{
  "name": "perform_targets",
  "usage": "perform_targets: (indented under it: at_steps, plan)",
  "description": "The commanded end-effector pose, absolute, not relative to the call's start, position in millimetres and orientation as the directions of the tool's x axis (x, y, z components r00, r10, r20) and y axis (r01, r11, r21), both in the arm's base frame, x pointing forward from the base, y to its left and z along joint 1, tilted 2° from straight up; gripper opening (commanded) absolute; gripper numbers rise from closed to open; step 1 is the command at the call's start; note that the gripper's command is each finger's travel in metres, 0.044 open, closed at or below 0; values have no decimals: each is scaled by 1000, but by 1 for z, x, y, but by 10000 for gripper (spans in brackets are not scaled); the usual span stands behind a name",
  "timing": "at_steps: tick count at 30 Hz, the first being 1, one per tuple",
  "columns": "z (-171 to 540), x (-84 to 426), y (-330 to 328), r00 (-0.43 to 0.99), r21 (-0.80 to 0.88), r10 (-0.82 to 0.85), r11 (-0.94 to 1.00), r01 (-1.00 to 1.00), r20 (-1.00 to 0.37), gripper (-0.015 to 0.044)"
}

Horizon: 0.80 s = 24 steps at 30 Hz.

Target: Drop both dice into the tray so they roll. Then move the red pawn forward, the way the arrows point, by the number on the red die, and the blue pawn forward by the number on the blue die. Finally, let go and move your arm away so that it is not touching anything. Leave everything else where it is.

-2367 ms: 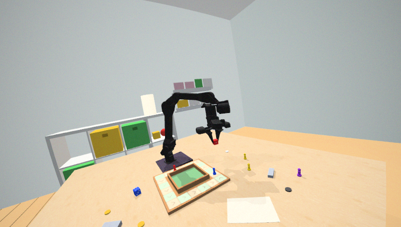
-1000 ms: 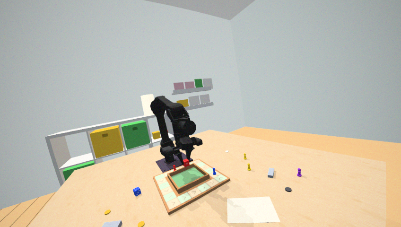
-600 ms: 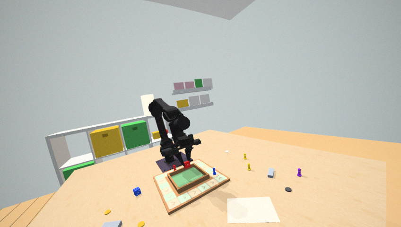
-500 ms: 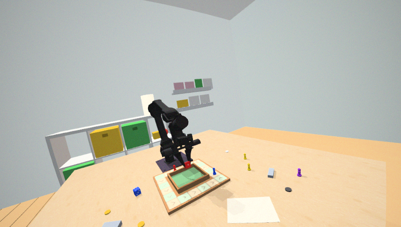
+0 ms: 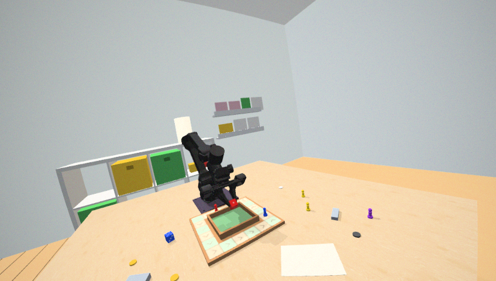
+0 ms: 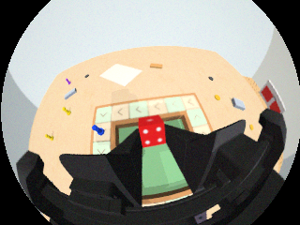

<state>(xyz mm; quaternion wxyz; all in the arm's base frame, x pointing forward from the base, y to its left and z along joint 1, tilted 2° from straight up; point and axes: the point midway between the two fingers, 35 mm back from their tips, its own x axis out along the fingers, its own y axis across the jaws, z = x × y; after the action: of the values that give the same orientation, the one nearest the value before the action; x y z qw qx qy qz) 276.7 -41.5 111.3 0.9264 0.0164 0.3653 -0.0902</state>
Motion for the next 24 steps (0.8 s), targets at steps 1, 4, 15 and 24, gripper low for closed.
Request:
perform_targets:
  at_steps: [1,4,15,24]
  plan:
    - [115,276,-42,748,-41,-163,983,178,-643,0]
    - [127,264,-41,747,-41,-163,983,178,-644,0]
    - [140,245,-38,746,-41,-163,983,178,-645,0]
    - [140,245,-38,746,-41,-163,983,178,-645,0]
